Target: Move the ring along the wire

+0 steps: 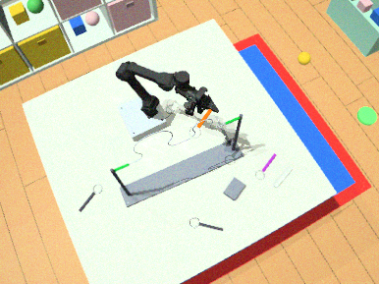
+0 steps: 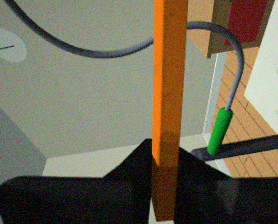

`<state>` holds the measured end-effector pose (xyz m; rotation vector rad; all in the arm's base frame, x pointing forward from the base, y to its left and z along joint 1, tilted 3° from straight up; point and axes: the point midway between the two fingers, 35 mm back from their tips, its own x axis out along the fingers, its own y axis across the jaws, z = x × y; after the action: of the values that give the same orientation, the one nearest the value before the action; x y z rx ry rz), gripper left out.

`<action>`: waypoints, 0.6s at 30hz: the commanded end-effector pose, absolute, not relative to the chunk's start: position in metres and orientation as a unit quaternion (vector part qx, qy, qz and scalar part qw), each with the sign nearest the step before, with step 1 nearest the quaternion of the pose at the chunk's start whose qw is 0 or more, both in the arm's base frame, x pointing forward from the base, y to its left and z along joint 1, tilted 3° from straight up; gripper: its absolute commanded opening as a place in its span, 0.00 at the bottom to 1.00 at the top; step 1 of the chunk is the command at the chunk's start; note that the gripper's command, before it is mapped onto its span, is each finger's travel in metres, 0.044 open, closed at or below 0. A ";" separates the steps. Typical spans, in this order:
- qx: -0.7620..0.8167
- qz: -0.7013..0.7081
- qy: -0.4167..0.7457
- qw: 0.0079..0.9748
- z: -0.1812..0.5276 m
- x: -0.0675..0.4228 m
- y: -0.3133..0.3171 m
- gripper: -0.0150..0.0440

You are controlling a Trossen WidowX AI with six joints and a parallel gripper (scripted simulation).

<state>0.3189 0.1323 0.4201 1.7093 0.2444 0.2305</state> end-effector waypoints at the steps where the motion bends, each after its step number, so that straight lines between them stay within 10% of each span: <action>1: 0.759 0.112 0.102 0.633 0.431 0.316 0.131 0.00; 18: 0.761 0.113 0.101 0.630 0.441 0.315 0.127 0.00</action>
<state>0.3169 0.1277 0.4342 1.7482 0.2339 0.2476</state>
